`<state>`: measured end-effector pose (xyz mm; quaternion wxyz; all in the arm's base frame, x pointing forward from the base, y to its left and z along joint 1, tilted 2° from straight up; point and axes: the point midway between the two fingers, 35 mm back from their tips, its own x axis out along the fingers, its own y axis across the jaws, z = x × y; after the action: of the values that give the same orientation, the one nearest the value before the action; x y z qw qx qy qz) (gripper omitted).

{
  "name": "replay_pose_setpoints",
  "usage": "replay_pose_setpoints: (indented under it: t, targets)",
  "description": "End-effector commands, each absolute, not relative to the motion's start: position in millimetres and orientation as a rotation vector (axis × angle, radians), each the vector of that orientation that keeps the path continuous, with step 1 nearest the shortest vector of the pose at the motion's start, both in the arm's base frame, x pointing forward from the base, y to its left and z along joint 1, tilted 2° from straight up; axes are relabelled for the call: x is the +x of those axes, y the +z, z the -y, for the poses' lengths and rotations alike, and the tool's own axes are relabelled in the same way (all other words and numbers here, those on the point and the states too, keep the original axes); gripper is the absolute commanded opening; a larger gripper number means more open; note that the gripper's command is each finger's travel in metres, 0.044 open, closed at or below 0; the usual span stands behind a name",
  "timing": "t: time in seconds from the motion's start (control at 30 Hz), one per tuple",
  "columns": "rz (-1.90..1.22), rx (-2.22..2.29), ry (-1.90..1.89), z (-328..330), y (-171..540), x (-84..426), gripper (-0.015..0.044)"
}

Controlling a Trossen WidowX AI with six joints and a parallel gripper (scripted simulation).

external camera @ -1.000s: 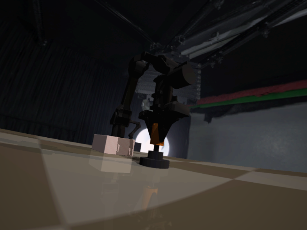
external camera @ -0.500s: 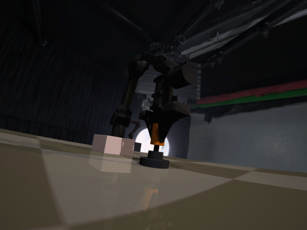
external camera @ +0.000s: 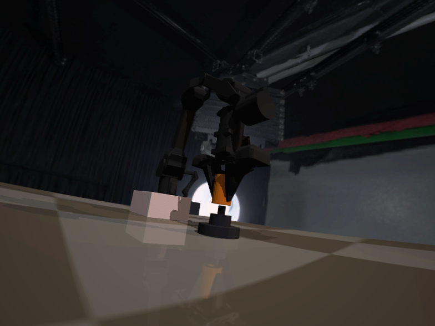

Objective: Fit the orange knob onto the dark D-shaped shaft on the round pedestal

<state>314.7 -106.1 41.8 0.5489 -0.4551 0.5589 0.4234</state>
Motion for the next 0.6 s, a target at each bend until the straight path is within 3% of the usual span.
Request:
replay_pose_setpoints:
  t: [0.0,0.57]
  targets:
    - [-1.292,-1.134,1.05,106.3,44.8,315.9,0.0]
    - [-1.292,-1.135,1.049,108.6,39.4,321.4,0.0]
